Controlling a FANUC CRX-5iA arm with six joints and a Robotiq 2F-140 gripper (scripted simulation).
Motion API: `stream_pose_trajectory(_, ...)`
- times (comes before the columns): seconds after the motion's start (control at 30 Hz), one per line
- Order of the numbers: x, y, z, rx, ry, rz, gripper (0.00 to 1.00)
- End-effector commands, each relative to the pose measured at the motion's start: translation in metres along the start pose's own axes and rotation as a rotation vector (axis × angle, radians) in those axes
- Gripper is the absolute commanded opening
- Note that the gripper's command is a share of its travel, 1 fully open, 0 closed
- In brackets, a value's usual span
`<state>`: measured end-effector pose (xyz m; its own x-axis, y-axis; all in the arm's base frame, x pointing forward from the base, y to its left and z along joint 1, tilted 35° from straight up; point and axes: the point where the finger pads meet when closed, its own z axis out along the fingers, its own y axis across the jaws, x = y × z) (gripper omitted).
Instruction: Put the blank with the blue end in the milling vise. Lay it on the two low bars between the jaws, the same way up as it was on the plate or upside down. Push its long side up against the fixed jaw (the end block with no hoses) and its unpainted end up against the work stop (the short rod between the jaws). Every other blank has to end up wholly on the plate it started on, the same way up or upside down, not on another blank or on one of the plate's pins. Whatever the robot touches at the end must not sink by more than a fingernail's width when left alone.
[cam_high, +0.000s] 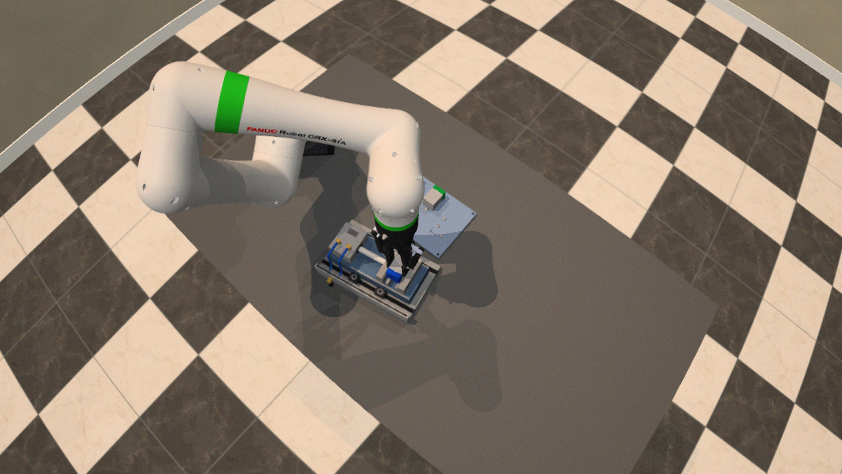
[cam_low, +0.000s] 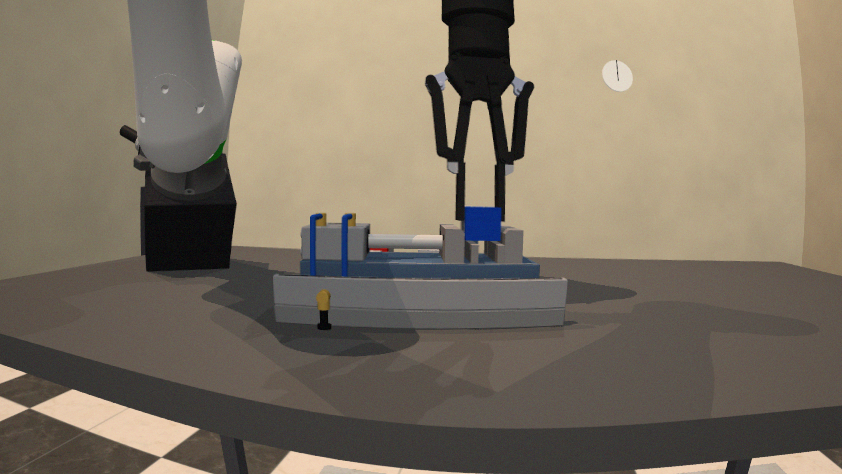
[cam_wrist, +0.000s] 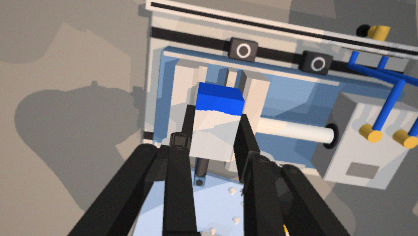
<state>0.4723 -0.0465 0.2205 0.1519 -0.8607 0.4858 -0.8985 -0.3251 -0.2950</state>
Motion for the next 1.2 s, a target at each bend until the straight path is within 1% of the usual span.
stream_pose_trajectory(0.0, -0.0005, -0.0009, -0.0006, 0.002, 0.0, 0.0, 0.1)
stream_pose_trajectory(1.17, -0.005, -0.0029, -0.0001, 0.002, 0.0, 0.0, 0.1)
